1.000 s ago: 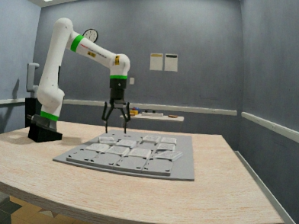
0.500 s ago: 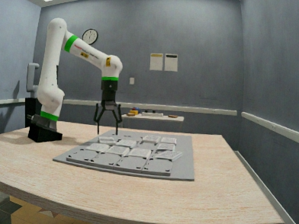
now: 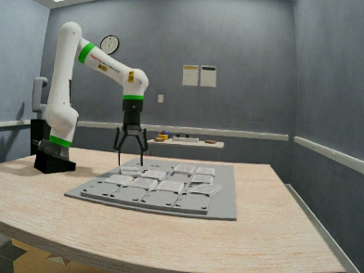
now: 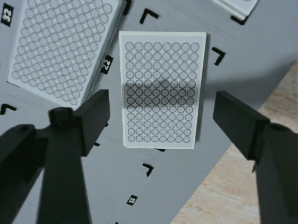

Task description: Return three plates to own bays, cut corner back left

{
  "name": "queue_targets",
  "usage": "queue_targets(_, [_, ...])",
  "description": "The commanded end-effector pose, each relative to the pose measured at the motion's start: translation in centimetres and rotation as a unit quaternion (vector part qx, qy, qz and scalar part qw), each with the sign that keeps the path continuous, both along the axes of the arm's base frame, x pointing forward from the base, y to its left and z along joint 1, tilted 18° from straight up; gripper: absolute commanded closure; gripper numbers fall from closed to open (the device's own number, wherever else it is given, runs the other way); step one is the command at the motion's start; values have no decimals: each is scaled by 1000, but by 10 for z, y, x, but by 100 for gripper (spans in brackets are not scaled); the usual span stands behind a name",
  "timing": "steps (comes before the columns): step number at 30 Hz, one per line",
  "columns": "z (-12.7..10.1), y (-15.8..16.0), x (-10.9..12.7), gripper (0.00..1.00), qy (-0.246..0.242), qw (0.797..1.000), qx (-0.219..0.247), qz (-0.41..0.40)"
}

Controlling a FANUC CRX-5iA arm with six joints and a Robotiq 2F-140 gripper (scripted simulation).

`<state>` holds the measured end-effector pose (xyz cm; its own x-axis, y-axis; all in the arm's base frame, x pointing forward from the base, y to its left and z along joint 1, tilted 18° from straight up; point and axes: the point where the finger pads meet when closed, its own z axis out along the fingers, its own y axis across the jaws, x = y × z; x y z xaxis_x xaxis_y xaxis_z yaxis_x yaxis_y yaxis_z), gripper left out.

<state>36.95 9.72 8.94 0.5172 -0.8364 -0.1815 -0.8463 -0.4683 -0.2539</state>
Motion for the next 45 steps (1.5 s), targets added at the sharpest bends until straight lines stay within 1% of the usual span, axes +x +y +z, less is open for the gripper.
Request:
queue_targets(1, [-5, 1, 1, 30, -1, 1000, 0, 0])
queue_targets(6, [-11, 3, 2, 30, -1, 1000, 0, 0])
queue_targets(28, [-11, 3, 2, 30, -1, 1000, 0, 0])
queue_targets(45, [-30, 9, 5, 30, -1, 1000, 0, 0])
